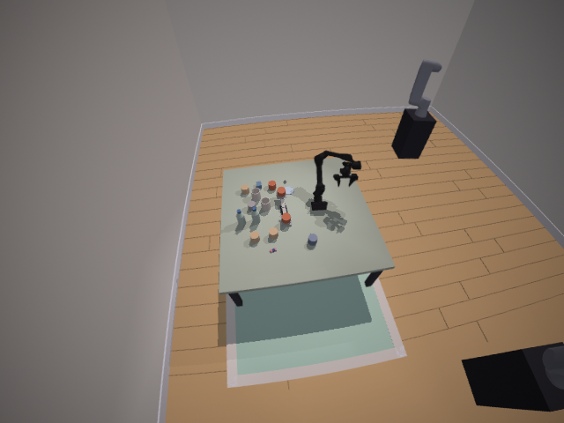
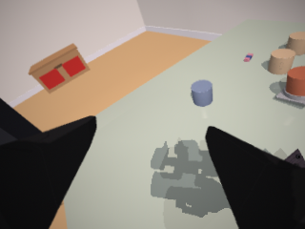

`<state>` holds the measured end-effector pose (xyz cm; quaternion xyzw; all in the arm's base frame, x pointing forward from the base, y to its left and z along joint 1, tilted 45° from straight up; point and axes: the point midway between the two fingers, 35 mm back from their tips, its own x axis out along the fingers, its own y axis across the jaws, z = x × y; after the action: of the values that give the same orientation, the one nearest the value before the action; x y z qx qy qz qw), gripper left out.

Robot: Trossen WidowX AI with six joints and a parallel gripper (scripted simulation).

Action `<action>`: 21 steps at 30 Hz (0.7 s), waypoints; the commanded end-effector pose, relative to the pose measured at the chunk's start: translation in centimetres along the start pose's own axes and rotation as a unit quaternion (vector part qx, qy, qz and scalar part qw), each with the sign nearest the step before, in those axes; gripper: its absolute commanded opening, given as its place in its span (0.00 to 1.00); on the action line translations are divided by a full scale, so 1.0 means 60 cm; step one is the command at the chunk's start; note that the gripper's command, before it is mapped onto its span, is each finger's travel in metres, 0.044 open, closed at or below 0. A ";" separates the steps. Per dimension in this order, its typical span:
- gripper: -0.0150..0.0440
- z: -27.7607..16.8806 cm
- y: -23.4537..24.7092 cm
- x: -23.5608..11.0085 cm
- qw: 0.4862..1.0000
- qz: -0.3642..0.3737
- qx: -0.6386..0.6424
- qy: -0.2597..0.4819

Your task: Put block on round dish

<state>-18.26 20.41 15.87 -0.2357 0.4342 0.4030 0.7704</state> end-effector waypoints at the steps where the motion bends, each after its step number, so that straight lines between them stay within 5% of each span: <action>1: 0.98 0.002 -0.001 0.002 1.000 -0.002 0.001 -0.001; 21: 1.00 0.207 -0.267 0.160 0.959 -0.273 0.068 -0.023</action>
<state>-0.41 25.07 14.46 -0.2648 0.3747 0.2041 0.8648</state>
